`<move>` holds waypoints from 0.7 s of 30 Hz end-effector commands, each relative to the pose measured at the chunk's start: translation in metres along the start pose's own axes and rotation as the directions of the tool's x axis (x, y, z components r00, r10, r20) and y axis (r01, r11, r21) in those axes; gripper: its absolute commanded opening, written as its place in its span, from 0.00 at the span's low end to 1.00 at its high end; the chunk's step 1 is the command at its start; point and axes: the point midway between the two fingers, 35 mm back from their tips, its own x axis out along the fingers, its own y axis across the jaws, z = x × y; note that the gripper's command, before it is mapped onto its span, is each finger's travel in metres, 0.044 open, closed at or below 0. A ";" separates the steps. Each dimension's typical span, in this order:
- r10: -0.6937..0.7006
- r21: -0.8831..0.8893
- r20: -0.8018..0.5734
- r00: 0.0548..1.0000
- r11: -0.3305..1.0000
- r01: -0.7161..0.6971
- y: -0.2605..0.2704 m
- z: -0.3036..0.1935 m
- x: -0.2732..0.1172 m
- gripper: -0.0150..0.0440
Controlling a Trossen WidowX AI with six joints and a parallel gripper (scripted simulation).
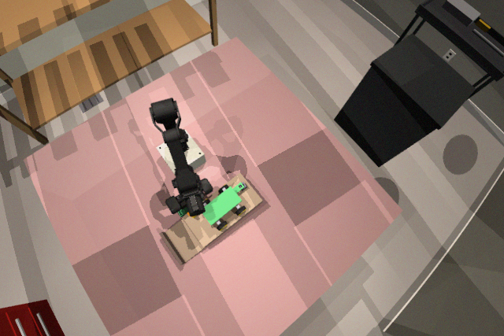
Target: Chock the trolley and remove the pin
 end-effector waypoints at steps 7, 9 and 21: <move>0.006 0.004 0.004 1.000 1.000 -0.006 -0.004 0.003 0.005 0.58; 0.000 0.001 -0.001 1.000 1.000 0.000 -0.004 0.000 0.003 0.62; 0.002 0.002 0.000 1.000 1.000 -0.002 -0.003 0.001 -0.003 0.83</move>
